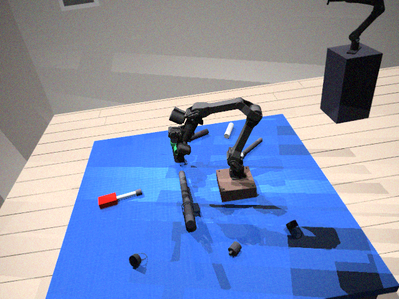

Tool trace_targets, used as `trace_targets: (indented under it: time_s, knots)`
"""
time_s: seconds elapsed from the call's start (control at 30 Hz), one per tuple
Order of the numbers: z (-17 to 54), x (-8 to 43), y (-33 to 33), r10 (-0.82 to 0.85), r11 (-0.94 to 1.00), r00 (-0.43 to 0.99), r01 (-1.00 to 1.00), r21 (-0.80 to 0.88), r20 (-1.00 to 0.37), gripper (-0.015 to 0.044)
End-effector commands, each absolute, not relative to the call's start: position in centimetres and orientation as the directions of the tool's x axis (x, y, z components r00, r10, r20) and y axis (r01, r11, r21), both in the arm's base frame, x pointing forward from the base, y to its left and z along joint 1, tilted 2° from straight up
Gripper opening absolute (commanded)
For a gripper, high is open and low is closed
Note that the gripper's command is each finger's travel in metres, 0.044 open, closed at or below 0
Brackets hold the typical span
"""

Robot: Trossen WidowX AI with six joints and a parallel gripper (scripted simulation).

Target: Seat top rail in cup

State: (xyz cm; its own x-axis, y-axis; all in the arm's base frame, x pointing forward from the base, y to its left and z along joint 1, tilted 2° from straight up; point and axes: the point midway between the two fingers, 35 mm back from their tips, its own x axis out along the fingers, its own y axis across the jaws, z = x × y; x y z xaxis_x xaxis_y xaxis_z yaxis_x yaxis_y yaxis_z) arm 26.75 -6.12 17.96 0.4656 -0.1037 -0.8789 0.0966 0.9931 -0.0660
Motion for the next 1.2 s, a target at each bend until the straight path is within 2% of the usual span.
trace_targets:
  time_s: [0.0,0.27,0.37,0.47,0.6,0.77,0.83,0.9,1.17]
  knots:
    - [18.6,26.3,-5.4,-0.115,0.977,0.468,0.212,-0.014,-0.876,0.0440]
    - [18.3,26.3,-5.3,-0.110,0.985,0.455,0.167,-0.036,-0.884,0.0440]
    - [17.4,26.5,-5.1,-0.096,0.994,0.406,-0.011,-0.110,-0.909,0.0440]
    - [16.0,26.8,-4.8,-0.076,0.942,0.330,-0.285,-0.176,-0.941,0.0440]
    - [14.1,27.0,-4.4,-0.050,0.748,0.220,-0.638,-0.183,-0.974,0.0440]
    - [11.9,27.0,-3.8,-0.024,0.346,0.080,-0.935,-0.084,-0.996,0.0440]
    - [11.0,26.9,-3.5,-0.015,0.154,0.023,-0.988,-0.025,-1.000,0.0440]
    - [10.5,26.9,-3.4,-0.010,0.044,-0.010,-0.999,0.010,-1.000,0.0440]
    - [10.4,26.9,-3.4,-0.009,0.011,-0.018,-1.000,0.018,-1.000,0.0440]
